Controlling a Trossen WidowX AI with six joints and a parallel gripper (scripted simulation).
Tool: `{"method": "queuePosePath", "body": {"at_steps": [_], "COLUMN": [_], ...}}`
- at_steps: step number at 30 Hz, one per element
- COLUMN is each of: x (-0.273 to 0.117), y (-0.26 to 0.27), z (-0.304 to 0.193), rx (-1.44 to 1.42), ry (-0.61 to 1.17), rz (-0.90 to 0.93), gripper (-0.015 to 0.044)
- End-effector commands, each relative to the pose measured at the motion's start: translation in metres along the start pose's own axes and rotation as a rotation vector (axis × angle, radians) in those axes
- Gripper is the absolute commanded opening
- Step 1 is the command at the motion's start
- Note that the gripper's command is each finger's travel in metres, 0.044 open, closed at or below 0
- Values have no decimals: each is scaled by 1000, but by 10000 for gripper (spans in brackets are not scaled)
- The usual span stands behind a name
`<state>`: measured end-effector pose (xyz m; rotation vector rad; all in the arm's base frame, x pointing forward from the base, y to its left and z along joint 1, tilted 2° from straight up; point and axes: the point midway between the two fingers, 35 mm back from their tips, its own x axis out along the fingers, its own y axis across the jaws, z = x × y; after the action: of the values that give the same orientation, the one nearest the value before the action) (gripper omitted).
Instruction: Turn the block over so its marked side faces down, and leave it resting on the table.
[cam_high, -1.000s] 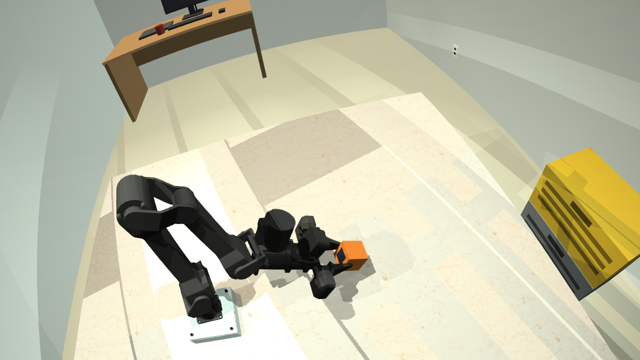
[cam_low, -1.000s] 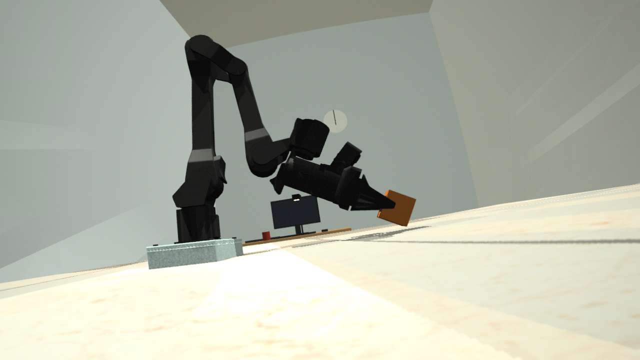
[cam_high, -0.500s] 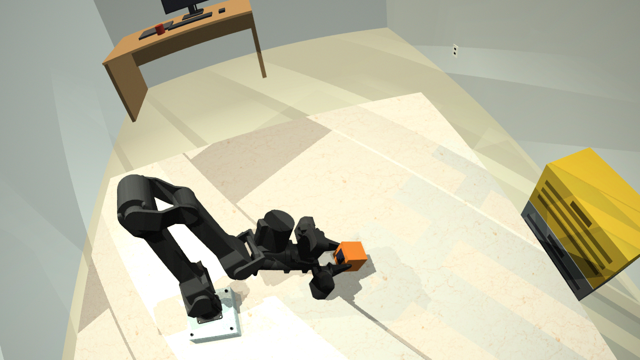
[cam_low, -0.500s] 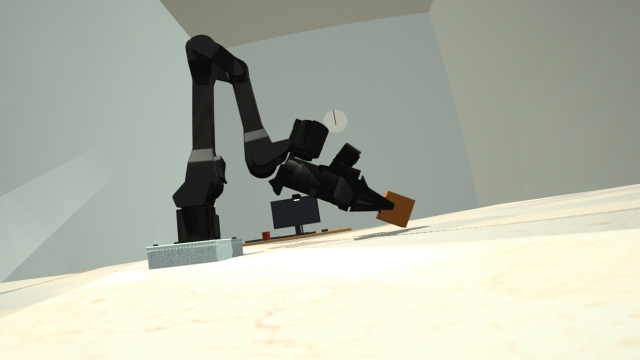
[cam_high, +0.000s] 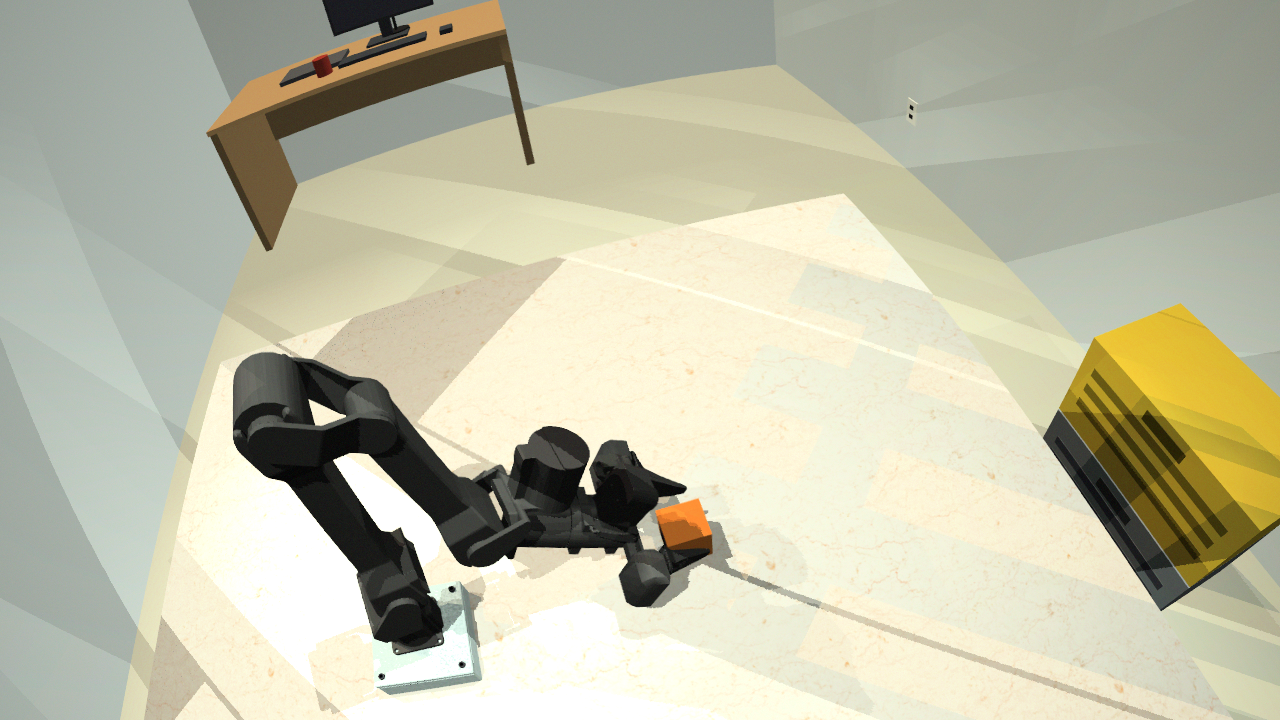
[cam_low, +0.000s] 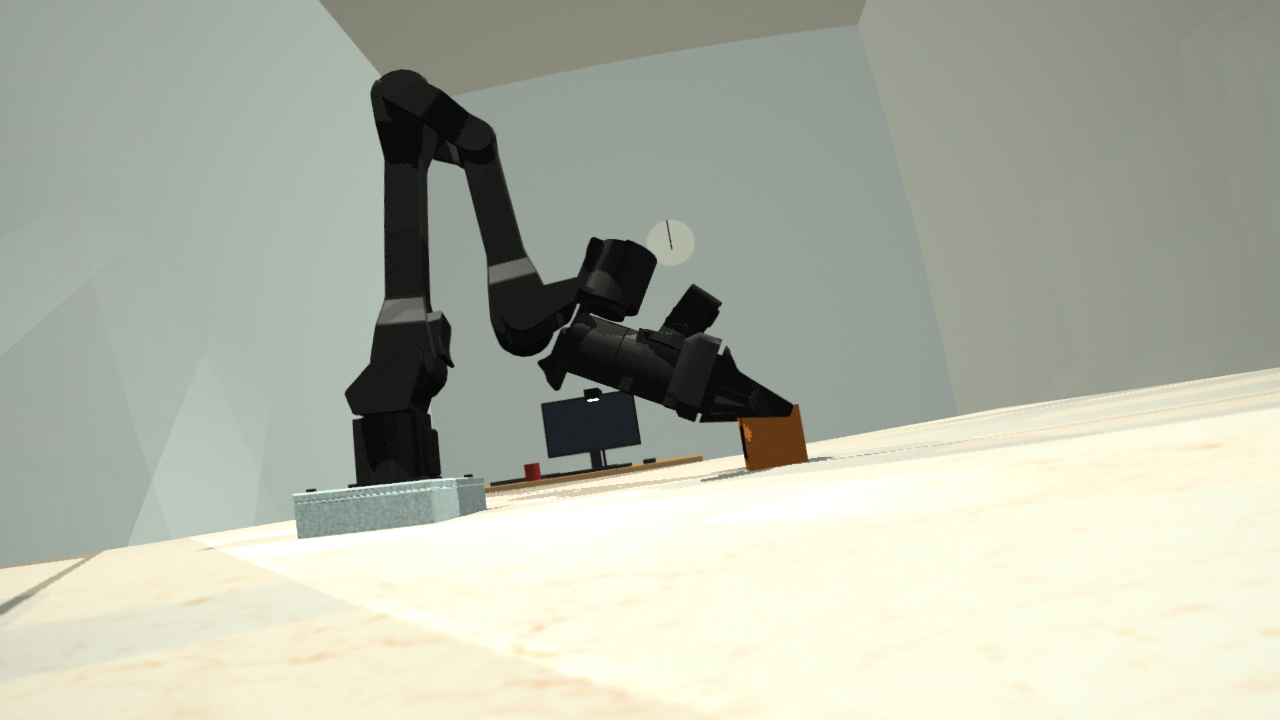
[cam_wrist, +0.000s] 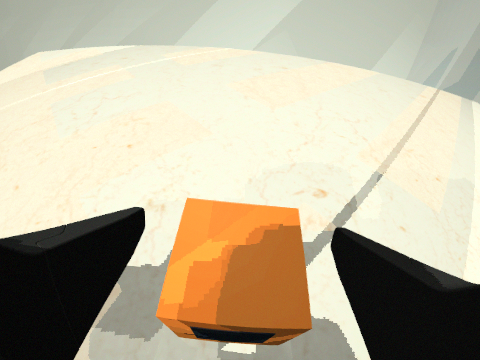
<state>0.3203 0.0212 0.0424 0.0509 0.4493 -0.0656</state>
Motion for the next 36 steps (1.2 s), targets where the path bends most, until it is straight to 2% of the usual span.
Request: {"method": "queuePosePath", "body": {"at_steps": [1, 31, 36], "x": [0, 0, 8], "y": [-1, -1, 2], "z": [-1, -1, 8], "rx": [-8, -8, -14], "ry": [2, 2, 128], "rz": [-5, -5, -4], "gripper": [440, 440, 440]}}
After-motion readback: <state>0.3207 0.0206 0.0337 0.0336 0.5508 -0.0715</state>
